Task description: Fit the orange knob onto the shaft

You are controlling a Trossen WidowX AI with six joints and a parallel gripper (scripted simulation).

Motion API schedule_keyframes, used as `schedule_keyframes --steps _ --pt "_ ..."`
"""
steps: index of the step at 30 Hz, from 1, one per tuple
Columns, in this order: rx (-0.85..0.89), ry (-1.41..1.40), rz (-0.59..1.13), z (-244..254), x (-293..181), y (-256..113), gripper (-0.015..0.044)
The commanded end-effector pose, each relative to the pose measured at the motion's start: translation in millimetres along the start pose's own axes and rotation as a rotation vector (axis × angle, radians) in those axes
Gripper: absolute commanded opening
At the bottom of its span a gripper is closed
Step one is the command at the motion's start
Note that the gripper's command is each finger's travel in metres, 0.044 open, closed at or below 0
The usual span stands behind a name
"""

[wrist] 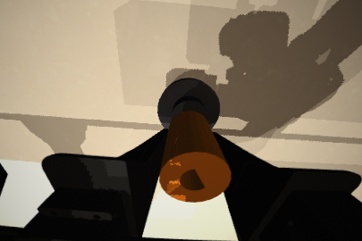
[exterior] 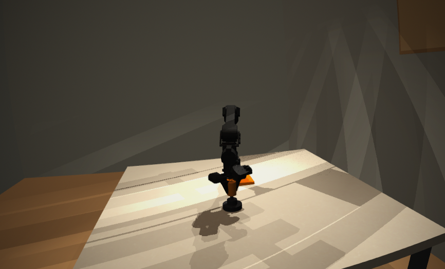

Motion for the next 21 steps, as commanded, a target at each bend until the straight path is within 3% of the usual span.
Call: schedule_keyframes --steps 1,21 --pt "0.000 -0.007 -0.008 -1.2 3.0 -1.3 0.0000" --pt "0.000 -0.007 -0.008 -0.7 1.8 2.4 0.0000"
Point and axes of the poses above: the point midway between the two fingers, 35 mm back from their tips, its own y axis out along the fingers, its own z axis across the jaws, x = y × z, the point moved 5 cm from there along -y, back along the fingers, and after that the axes turned 5 degrees about y, right-handed, at the moved point
